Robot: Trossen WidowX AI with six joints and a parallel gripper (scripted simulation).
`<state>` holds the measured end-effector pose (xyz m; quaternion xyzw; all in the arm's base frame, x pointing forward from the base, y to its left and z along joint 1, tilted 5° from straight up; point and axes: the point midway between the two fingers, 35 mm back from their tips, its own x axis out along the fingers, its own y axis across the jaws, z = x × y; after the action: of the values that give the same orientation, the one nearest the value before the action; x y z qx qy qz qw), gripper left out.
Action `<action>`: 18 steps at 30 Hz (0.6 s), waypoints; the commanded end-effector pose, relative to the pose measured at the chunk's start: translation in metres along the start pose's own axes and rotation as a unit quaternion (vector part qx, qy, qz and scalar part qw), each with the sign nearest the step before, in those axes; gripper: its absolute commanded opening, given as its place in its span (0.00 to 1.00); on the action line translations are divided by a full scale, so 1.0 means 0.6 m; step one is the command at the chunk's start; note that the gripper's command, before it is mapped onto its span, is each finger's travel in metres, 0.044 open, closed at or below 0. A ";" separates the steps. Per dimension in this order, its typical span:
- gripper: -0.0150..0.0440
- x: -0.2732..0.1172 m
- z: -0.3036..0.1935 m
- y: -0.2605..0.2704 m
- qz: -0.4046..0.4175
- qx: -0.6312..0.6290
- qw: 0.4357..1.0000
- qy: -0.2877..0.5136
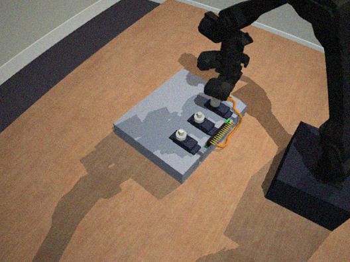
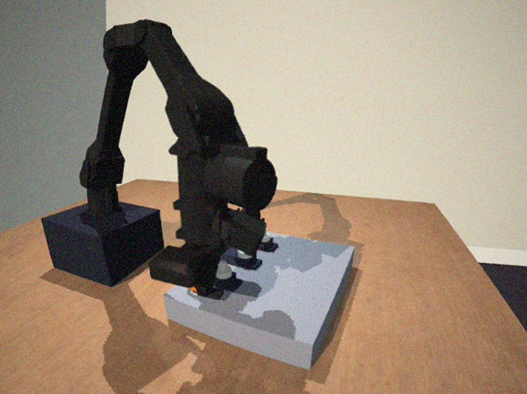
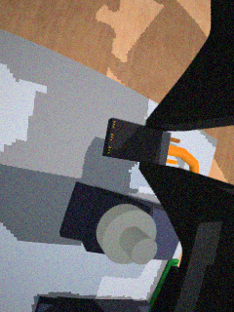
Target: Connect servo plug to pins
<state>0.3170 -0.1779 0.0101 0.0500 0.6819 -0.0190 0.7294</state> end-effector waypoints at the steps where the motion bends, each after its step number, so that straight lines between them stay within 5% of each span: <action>1: 0.25 -0.056 0.008 -0.002 -0.005 -0.004 1.000 -0.013; 18: 0.25 -0.091 -0.040 0.052 -0.003 0.020 1.000 -0.012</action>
<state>0.3001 -0.1567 0.0607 0.0554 0.6754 -0.0287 0.7348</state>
